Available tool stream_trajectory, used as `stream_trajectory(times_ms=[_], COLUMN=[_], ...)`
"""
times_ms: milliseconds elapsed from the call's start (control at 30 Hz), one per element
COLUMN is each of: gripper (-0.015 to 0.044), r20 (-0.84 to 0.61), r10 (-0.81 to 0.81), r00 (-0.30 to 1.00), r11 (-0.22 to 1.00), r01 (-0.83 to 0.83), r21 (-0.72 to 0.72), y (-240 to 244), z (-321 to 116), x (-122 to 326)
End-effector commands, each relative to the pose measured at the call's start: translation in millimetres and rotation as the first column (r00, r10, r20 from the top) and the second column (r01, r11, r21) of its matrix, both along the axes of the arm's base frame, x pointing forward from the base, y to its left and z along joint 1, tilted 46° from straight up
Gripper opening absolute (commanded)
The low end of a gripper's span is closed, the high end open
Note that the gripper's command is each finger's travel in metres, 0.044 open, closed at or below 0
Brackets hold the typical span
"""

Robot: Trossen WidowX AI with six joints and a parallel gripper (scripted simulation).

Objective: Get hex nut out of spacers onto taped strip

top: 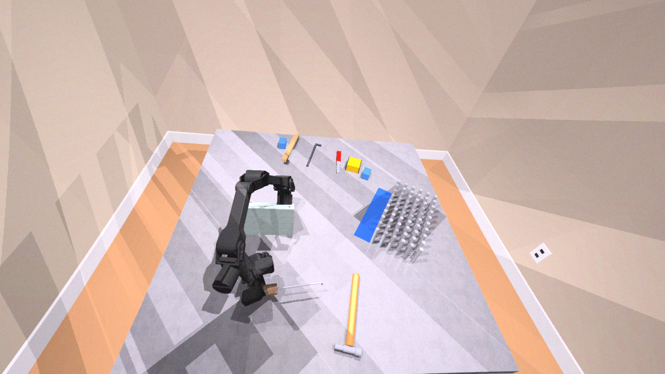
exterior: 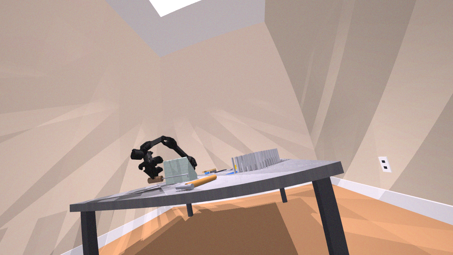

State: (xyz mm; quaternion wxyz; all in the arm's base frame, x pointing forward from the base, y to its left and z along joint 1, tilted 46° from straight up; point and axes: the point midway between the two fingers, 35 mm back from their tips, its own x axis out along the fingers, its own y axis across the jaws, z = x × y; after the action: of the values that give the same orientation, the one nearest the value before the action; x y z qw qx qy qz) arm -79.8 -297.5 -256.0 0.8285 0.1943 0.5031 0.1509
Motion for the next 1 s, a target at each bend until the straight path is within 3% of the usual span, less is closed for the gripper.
stream_trajectory(times_ms=[0, 633, 967], gripper=[0.0000, 0.0000, 0.0000], r20=[-0.001, 0.002, -0.015], r10=[-0.007, -0.009, -0.008], r00=[1.000, 1.000, 1.000], r11=[1.000, 1.000, 1.000], r01=[0.007, 0.009, 0.008], r21=[-0.015, -0.016, -0.012], y=[-22, -81, -86], z=[17, 93, 103], x=[-2, 1, 10])
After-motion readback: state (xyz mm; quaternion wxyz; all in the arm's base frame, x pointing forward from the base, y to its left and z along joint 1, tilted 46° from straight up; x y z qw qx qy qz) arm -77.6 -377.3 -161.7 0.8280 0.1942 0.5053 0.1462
